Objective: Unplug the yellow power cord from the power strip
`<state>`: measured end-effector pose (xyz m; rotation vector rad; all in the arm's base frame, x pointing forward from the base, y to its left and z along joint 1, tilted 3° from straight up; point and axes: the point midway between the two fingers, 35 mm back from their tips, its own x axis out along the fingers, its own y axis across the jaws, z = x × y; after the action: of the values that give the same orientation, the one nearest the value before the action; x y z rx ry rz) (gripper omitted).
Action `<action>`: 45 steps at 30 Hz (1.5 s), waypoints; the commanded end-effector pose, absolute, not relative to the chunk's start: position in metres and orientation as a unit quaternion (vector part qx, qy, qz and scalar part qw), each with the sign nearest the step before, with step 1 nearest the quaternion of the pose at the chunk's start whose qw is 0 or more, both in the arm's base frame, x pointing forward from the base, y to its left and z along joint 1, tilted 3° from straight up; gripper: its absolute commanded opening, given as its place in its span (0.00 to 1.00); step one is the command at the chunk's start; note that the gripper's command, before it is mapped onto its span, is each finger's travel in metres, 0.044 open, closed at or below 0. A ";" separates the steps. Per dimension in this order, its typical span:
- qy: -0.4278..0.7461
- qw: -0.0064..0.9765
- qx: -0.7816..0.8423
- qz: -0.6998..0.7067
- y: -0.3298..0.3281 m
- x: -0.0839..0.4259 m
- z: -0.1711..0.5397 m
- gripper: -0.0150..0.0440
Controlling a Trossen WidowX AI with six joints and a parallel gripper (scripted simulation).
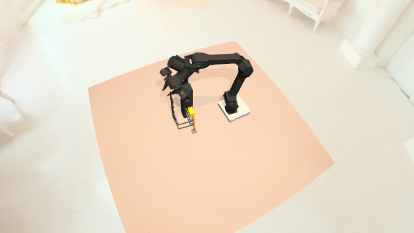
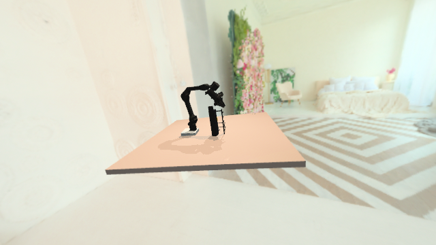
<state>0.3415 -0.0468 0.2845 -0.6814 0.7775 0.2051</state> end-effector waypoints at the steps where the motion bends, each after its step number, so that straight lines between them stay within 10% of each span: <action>1: 0.383 0.830 -0.373 0.162 -0.016 0.331 0.267 0.53; 14: 0.472 0.515 -0.527 0.484 0.062 0.252 0.166 0.53; 45: 0.474 0.508 -0.529 0.487 0.031 0.253 0.166 0.53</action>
<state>0.2533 0.0362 0.1657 -1.2736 1.1408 1.1719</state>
